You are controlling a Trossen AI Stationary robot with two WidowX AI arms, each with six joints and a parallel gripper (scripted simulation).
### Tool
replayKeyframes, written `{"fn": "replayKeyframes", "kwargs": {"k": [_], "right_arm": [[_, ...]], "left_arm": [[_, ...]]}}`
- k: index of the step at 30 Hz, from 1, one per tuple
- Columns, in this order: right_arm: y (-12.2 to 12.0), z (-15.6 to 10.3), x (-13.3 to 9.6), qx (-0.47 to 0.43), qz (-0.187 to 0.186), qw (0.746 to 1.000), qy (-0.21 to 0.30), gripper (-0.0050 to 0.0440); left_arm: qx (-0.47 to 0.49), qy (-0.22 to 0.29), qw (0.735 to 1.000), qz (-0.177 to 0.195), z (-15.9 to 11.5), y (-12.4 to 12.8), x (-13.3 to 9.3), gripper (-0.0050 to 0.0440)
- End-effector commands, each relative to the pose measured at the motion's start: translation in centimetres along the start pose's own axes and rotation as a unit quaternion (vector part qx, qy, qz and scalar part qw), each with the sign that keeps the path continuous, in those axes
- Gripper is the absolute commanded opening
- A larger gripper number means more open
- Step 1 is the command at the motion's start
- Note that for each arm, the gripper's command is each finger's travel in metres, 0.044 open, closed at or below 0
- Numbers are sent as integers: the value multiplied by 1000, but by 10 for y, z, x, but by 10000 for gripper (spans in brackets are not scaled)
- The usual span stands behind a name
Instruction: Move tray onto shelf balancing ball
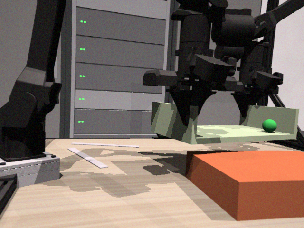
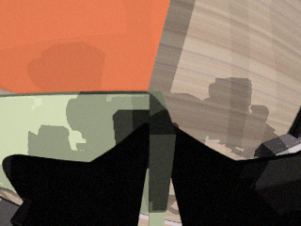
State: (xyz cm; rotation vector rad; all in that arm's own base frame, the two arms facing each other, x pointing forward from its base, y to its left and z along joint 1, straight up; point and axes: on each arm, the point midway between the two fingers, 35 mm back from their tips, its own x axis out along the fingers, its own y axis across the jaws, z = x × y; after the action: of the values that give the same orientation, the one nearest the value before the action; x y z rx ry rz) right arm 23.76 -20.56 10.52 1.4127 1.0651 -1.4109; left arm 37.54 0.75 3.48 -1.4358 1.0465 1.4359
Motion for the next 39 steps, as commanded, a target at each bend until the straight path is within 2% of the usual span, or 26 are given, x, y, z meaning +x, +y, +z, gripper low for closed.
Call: {"fn": "replayKeyframes", "kwargs": {"k": [1,7,19,24,36,39], "right_arm": [[1,1,0,-1,2,1000,10,20],[1,3,-4,-1,-2,1000,-12,20],[1,8,1,-1,1,1000,15,20],[0,9,-4,-1,-3,1000,-12,20],[0,13,1,-1,1,1000,15,20],[0,14,-2,-1,-1,1000,-1,20]], "left_arm": [[-1,10,1000,1,1,1,-2,20],[-1,-12,1000,-3,3,1,3,20],[-1,15,1000,1,8,0,-2,20],[-1,-11,1000,-4,9,0,3,20],[-1,15,1000,1,14,0,-2,20],[-1,-1,1000,-2,15,-1,1,20]]}}
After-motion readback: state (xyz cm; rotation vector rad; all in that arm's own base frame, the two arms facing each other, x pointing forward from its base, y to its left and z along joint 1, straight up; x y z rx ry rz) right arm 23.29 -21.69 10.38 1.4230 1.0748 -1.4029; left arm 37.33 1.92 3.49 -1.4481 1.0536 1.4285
